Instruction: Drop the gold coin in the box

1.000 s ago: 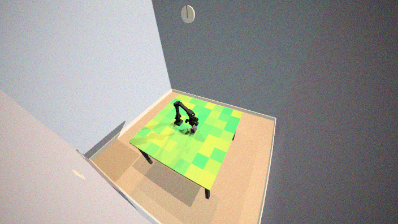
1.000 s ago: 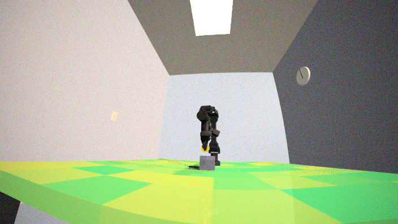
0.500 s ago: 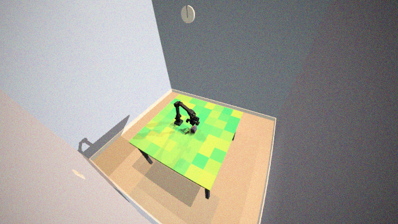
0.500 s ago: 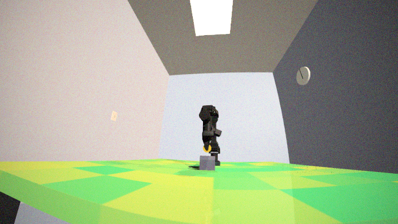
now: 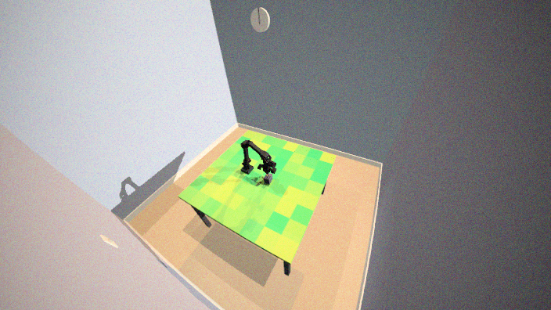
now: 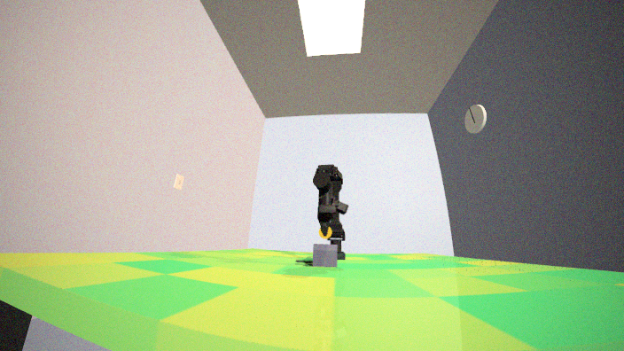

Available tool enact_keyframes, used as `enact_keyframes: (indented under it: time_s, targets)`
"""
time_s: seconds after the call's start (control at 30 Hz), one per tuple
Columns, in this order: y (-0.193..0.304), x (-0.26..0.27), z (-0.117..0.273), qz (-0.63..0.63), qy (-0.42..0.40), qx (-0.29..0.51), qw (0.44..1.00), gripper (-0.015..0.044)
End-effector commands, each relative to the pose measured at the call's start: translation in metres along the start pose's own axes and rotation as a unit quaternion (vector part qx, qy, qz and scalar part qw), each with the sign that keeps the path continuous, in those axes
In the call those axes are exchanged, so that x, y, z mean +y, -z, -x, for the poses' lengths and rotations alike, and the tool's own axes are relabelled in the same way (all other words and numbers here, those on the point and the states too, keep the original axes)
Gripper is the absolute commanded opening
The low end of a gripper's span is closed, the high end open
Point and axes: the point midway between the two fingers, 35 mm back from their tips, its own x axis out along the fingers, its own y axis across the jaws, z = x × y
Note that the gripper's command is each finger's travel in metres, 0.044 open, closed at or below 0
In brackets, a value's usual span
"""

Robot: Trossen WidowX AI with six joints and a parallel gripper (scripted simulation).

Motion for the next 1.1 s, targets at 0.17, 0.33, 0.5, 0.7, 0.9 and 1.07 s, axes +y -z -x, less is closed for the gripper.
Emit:
enact_keyframes:
  time_s: [0.17,0.33,0.5,0.7,0.9,1.07]
  targets:
    - [0.0,0.0,0.0,0.001,0.0,0.0,1.0,0.0]
    - [0.0,0.0,-0.004,-0.001,0.0,0.0,1.0,0.0]
    - [0.0,0.0,-0.006,-0.003,0.0,0.0,1.0,0.0]
    - [0.0,0.0,-0.009,-0.004,0.0,0.0,1.0,0.0]
    - [0.0,0.0,-0.012,-0.004,0.0,0.0,1.0,0.0]
    - [0.0,0.0,-0.014,-0.003,0.0,0.0,1.0,0.0]
